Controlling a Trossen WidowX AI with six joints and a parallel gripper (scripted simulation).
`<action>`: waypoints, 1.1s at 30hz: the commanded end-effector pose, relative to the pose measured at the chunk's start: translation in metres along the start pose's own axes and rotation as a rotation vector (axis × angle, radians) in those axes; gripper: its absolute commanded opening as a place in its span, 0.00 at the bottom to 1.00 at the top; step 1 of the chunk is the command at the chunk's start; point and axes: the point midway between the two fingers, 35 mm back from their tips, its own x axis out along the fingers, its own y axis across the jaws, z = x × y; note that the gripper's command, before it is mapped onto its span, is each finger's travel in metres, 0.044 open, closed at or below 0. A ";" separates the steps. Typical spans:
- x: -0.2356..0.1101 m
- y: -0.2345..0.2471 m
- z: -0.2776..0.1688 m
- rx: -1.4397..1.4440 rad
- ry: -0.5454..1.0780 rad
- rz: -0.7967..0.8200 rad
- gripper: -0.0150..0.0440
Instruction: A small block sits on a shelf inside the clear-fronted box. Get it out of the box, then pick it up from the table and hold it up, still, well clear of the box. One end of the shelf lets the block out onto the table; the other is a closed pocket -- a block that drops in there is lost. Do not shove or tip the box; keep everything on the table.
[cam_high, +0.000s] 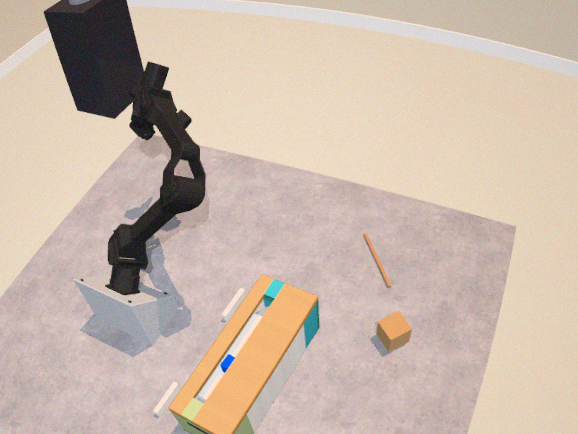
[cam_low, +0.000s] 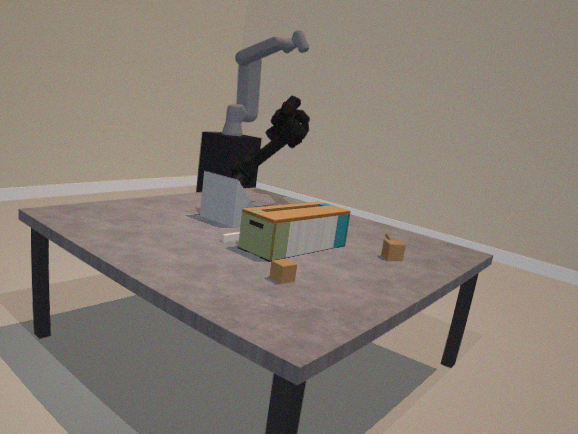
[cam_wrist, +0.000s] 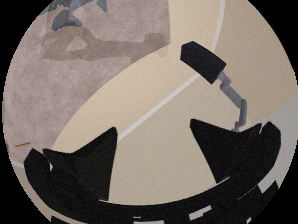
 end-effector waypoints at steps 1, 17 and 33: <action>0.000 0.000 0.000 0.000 0.000 0.002 0.93; 0.057 0.062 0.013 0.190 0.024 0.319 0.93; 0.088 0.209 -0.005 0.680 0.237 0.761 0.93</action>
